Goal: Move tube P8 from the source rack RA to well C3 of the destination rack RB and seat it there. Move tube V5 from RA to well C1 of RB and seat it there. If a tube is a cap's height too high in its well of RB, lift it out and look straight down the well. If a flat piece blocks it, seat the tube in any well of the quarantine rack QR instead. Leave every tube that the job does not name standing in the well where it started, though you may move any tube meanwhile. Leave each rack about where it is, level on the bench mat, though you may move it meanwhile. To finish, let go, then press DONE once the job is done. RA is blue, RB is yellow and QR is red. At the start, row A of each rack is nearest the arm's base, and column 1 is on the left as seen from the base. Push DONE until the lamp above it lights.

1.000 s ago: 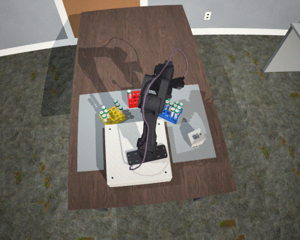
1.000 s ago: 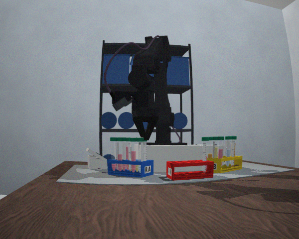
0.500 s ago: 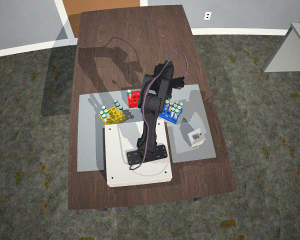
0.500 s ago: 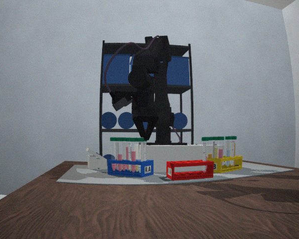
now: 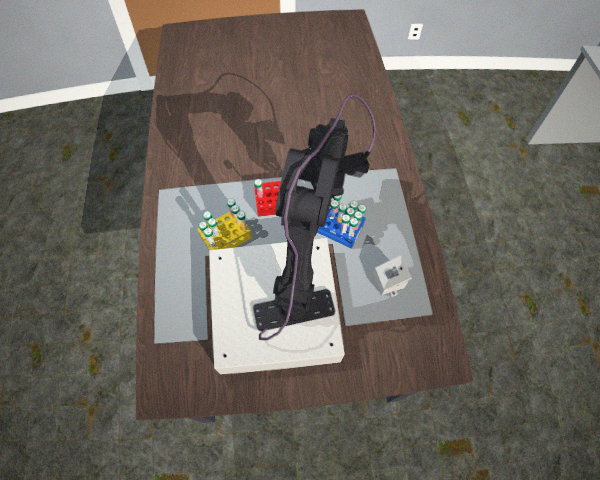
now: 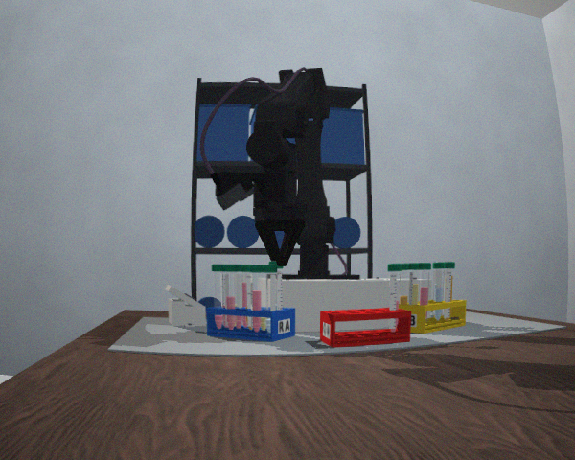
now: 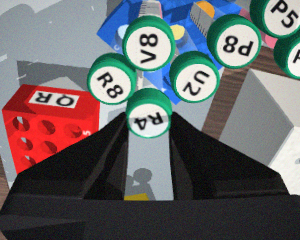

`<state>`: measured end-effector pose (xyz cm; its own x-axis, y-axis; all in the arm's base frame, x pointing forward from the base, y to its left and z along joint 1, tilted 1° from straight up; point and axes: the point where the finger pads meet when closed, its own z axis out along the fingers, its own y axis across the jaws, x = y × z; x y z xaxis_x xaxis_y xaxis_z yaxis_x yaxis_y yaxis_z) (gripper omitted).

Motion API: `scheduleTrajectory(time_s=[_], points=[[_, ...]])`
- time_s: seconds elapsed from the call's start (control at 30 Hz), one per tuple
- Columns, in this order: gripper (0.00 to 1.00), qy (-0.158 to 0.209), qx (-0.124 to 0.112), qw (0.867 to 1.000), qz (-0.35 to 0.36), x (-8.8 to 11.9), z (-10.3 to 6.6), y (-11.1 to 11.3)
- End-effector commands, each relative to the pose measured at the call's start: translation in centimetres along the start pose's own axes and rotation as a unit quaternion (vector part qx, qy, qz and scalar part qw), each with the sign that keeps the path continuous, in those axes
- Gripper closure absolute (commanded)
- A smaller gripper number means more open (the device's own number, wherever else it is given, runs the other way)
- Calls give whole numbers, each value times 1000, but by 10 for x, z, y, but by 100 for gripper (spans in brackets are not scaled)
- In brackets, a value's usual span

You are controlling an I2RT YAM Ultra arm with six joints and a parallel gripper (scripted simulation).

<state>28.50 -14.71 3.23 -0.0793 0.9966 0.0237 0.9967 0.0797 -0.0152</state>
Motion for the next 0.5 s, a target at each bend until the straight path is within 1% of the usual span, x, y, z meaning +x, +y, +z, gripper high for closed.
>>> scheduleTrajectory(time_s=[0.0, 0.47], points=[[100, -11, -17, 1000, 3, -7, -20, 4], [100, -12, -17, 1000, 1, -5, -34, 4]])
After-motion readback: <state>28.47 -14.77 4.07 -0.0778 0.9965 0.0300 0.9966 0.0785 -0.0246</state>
